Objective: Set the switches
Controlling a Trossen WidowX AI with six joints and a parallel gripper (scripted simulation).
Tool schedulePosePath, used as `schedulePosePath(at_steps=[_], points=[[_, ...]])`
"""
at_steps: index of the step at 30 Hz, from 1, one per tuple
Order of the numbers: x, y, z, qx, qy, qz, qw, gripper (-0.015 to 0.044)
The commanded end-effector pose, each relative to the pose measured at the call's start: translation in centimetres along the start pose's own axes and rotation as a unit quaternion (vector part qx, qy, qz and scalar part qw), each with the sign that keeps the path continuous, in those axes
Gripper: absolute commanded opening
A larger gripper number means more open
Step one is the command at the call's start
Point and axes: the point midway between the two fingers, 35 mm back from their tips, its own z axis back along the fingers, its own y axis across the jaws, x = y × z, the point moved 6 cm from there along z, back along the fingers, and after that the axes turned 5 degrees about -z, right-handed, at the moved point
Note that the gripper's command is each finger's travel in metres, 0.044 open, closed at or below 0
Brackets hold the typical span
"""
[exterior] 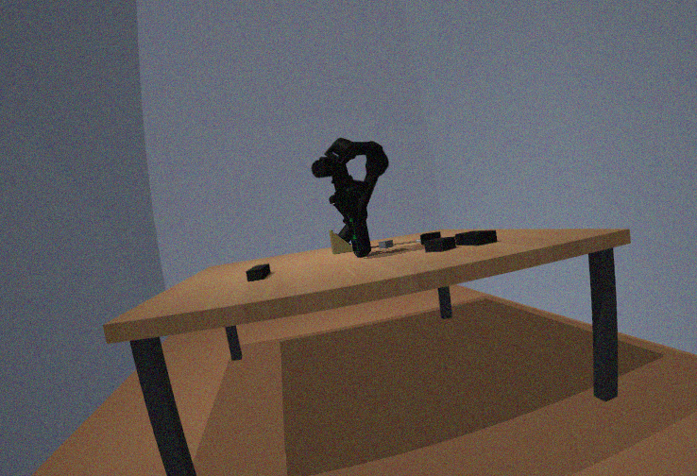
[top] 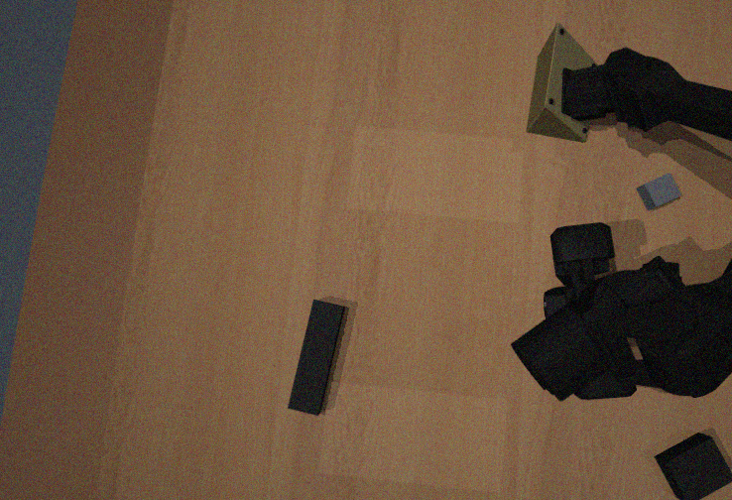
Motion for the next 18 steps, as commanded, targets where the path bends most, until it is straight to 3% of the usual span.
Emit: schedulePosePath(at_steps=[1, 18], points=[[-0.37, 0.0, -0.41, 0.012, 0.001, -0.002, 1.0, 0.0338], [-1.34, -0.37, -0.05, 0.016, 0.013, -0.012, 1.0, 0.0338]])
